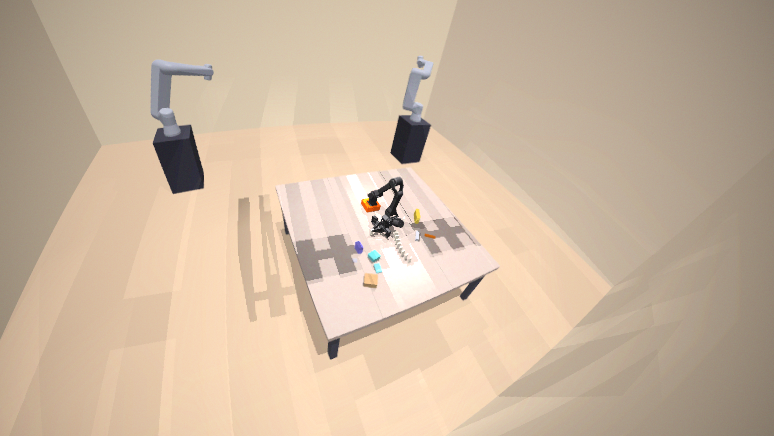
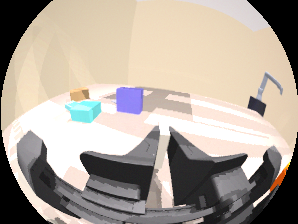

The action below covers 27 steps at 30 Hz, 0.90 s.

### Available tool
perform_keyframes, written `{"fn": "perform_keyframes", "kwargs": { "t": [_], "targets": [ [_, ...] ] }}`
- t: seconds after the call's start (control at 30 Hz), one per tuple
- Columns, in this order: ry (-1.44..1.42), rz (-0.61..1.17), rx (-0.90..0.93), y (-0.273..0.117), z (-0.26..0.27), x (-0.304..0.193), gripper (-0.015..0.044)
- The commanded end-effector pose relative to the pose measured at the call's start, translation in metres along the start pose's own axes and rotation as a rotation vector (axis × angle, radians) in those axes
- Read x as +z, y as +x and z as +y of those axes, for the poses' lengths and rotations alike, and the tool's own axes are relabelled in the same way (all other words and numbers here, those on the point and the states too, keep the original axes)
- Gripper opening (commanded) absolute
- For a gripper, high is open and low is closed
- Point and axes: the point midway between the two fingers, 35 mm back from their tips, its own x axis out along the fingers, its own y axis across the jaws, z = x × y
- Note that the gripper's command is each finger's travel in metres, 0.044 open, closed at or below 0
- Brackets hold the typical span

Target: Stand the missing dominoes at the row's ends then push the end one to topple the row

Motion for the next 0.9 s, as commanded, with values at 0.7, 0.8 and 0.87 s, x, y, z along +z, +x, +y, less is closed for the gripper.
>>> {"fn": "perform_keyframes", "kwargs": {
  "t": [0.7,0.8,0.87],
  "targets": [
    [-0.005,0.002,0.001,0.0,-0.001,0.004,0.044],
    [-0.003,0.001,0.001,0.0,0.0,0.028,0.044],
    [-0.002,0.0,0.0,0.0,0.0,0.044,0.044]
  ]
}}
